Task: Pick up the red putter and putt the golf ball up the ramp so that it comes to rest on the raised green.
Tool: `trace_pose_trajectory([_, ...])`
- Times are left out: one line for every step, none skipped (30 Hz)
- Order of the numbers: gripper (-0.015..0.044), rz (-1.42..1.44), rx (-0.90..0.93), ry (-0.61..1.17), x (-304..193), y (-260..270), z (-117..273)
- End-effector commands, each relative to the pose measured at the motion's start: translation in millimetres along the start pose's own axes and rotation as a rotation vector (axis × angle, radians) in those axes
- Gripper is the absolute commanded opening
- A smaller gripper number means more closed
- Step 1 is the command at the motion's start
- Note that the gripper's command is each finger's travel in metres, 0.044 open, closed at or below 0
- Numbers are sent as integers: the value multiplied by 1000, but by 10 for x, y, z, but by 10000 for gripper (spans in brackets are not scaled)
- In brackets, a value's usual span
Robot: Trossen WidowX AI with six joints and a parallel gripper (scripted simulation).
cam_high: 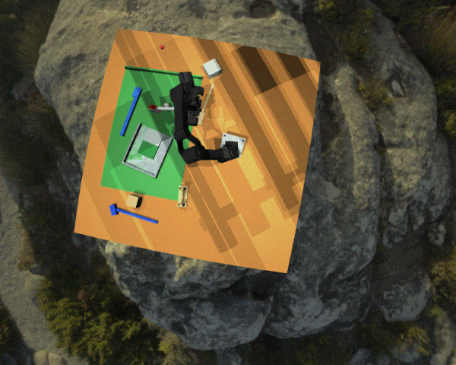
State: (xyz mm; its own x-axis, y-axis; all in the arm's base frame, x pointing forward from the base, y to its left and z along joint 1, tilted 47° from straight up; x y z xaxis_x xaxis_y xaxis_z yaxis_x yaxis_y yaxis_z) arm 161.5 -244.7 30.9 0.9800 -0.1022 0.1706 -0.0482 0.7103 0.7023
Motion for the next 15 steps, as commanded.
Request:
trace_pose_trajectory([0,-113,-8,2,-153,-213,3])
trace_pose_trajectory([0,-143,-7,4,-197,-262,-4])
trace_pose_trajectory([0,-172,-7,5,-243,-310,-12])
trace_pose_trajectory([0,-201,-6,7,-288,-357,-21])
trace_pose_trajectory([0,-224,-5,8,-326,-395,-29])
trace_pose_trajectory([0,-238,-4,9,-348,-417,-34])
trace_pose_trajectory([0,-242,-4,9,-356,-424,-35])
trace_pose_trajectory([0,-242,-4,9,-356,-424,-35])
trace_pose_trajectory([0,-242,-4,9,-356,-424,-35])
trace_pose_trajectory([0,-242,-4,9,-355,-425,-42])
trace_pose_trajectory([0,-242,-4,9,-355,-425,-57])
trace_pose_trajectory([0,-242,-4,9,-354,-427,-80])
trace_pose_trajectory([0,-242,-4,9,-353,-428,-108])
trace_pose_trajectory([0,-242,-4,9,-352,-429,-142])
trace_pose_trajectory([0,-242,-4,9,-352,-430,-182])
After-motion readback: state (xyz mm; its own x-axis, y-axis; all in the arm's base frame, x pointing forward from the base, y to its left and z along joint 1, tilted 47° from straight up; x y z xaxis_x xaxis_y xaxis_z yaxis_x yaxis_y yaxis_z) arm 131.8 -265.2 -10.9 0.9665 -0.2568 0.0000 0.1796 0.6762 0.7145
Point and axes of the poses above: the point midway between the two fingers, 35 mm back from their tips, its own z axis back along the fingers, its own y axis across the jaws, x = y × z, the point moved 7 cm from there along z, back along the fingers, and after that the axes turned 7 degrees about z, right-handed, at the moved point
